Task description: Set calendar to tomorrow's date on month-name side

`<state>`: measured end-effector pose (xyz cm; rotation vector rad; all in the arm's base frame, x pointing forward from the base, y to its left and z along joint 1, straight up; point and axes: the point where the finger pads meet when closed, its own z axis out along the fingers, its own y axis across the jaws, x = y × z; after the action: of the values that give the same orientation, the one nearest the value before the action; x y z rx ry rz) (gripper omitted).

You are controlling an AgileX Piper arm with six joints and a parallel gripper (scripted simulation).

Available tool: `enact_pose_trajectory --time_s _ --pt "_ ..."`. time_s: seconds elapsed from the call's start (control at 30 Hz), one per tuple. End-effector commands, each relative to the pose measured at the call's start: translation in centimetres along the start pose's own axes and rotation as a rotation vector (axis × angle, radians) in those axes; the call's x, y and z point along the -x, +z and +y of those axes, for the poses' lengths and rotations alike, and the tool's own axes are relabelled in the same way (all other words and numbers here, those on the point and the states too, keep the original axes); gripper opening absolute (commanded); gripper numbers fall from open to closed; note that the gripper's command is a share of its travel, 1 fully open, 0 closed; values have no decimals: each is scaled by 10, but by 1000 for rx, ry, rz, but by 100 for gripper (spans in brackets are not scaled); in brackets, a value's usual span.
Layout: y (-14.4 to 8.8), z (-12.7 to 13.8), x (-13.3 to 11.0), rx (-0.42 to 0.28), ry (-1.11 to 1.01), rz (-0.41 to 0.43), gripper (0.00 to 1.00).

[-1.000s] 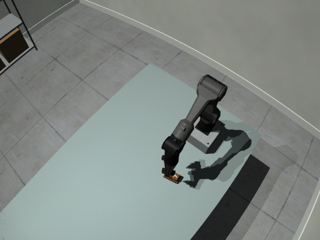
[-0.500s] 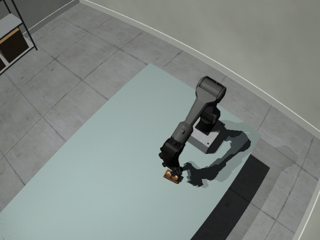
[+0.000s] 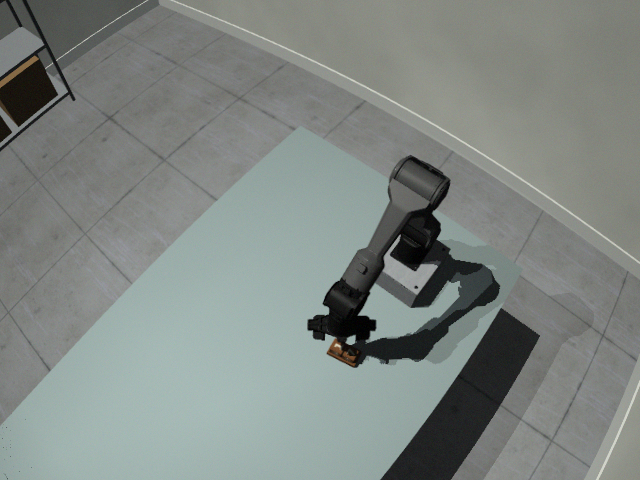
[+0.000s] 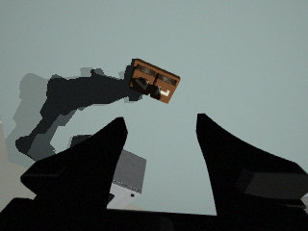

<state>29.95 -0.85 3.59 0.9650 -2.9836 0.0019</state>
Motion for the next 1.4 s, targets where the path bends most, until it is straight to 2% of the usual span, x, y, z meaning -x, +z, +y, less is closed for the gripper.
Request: enact_pose_trajectory --time_s 0.0,0.27,0.33,0.57,0.8,1.1,1.13,1.37 --pt "3 0 0 10 -133 -6 100" --pt "12 1 -1 9 -640 -9 100" --pt "12 1 -1 9 -640 -9 100" --pt "18 1 -1 8 -931 -12 100" --pt "20 1 -1 6 -1066 -12 100" --pt "20 1 -1 6 -1088 -12 100" --pt "20 1 -1 6 -1088 -12 64" --pt "20 1 -1 6 -1088 -12 64"
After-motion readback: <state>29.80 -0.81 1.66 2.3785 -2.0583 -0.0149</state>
